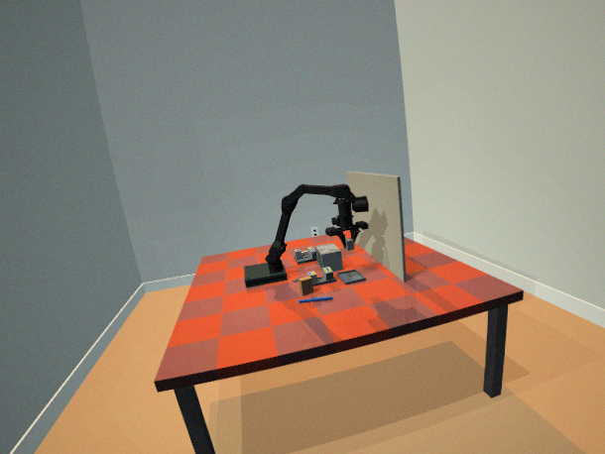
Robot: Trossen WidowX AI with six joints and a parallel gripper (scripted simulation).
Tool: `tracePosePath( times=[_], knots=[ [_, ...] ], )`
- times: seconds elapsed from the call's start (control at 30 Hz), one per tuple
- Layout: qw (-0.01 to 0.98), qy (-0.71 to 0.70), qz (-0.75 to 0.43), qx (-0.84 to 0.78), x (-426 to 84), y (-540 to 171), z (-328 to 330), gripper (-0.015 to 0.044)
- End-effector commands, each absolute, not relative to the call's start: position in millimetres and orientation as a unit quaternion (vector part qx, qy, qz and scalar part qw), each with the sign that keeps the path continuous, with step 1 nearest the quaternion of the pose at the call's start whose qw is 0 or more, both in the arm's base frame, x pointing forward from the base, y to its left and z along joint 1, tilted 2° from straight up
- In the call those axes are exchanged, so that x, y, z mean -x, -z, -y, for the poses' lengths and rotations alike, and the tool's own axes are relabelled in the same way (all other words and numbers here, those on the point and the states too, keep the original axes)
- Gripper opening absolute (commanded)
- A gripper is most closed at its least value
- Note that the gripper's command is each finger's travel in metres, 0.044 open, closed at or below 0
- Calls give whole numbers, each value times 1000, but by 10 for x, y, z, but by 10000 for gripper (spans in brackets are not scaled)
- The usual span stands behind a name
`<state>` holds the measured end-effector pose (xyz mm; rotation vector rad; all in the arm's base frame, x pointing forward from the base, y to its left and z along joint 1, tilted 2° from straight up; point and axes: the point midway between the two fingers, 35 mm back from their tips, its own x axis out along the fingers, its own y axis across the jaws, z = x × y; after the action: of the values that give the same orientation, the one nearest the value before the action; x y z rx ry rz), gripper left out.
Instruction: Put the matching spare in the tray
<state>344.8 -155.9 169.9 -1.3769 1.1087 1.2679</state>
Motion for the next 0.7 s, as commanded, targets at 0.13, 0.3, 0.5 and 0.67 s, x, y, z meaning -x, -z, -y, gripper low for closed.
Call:
tracePosePath(
  times=[0.13,0.3,0.5,0.67],
  knots=[
    [462,-517,-452,561,-3463,-1621,1573,0],
    [462,-517,-452,561,-3471,-1584,1577,0],
    [462,-517,-452,561,-3480,-1539,1581,0],
    [462,-517,-452,561,-3486,-1502,1584,0]
  ],
)
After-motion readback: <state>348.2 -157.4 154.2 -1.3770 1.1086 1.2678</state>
